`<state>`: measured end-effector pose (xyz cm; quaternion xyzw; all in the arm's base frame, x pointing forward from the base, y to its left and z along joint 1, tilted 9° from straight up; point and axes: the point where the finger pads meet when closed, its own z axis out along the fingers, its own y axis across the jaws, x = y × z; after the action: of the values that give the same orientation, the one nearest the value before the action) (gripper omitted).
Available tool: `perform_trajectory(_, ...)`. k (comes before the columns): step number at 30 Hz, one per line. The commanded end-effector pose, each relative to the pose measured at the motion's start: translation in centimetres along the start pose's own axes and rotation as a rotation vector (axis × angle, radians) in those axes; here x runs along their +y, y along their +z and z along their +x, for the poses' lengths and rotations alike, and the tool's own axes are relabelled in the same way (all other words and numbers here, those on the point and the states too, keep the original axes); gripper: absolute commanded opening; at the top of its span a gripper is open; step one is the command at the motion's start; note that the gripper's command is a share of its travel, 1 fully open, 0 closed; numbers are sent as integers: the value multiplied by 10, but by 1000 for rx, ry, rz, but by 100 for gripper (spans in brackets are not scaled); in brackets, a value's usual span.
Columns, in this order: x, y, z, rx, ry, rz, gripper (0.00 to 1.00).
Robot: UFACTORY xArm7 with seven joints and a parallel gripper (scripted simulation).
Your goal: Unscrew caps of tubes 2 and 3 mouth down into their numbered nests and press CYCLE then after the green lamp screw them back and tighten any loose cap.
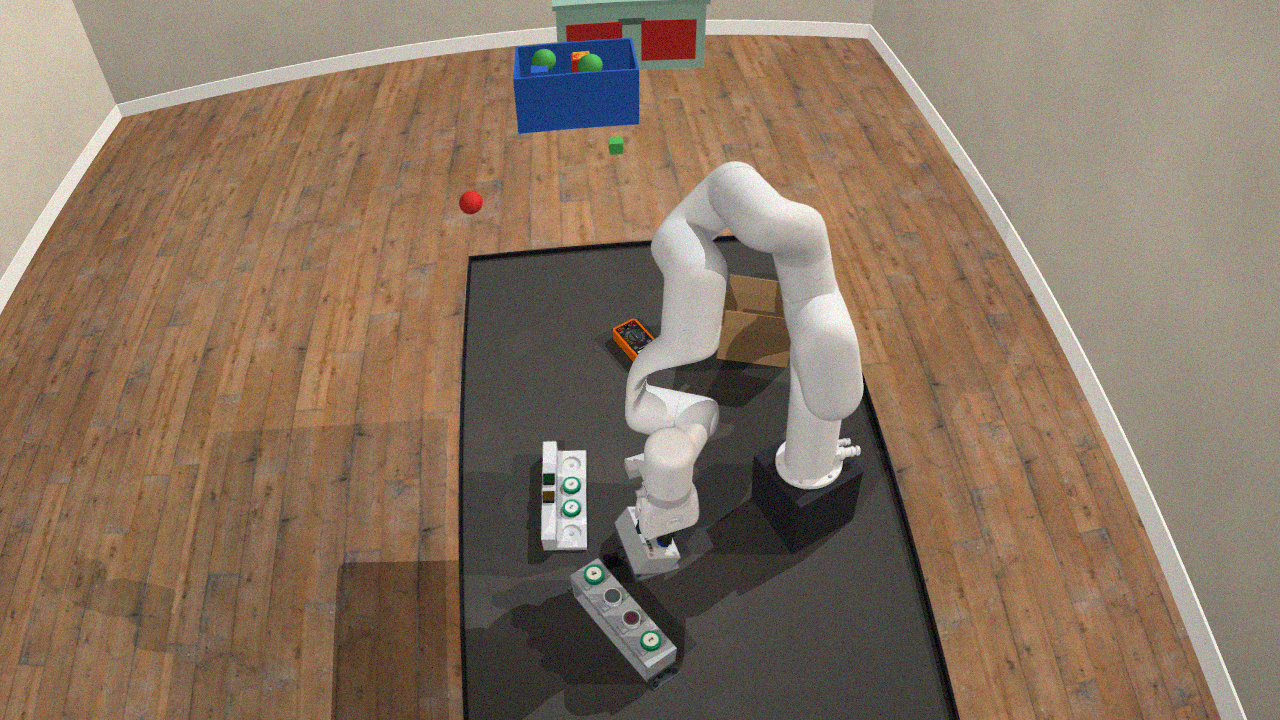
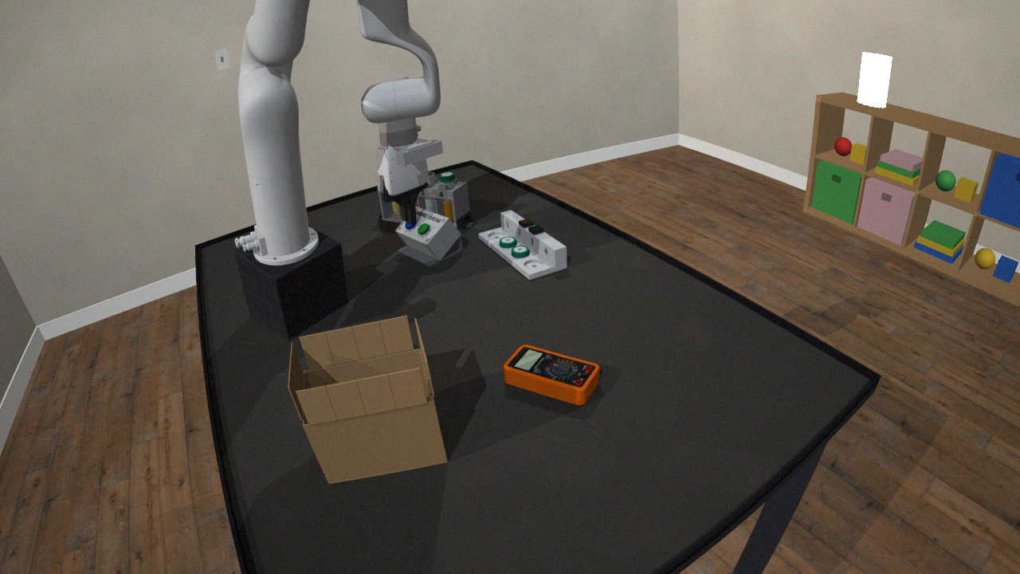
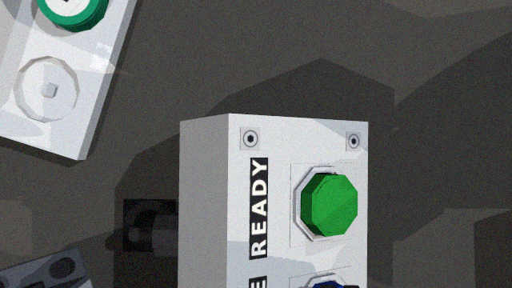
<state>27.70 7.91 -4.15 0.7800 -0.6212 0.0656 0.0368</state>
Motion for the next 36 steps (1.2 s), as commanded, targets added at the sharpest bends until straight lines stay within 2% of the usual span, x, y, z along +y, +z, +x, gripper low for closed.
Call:
perform_trajectory(1, -1, 1, 0, 0, 0, 3, 0)
perform_trajectory(18, -1, 6, 0, 0, 0, 3, 0)
perform_trajectory(28, -1, -24, 0, 0, 0, 3, 0)
perform_trajectory(36, -1, -26, 0, 0, 0, 3, 0)
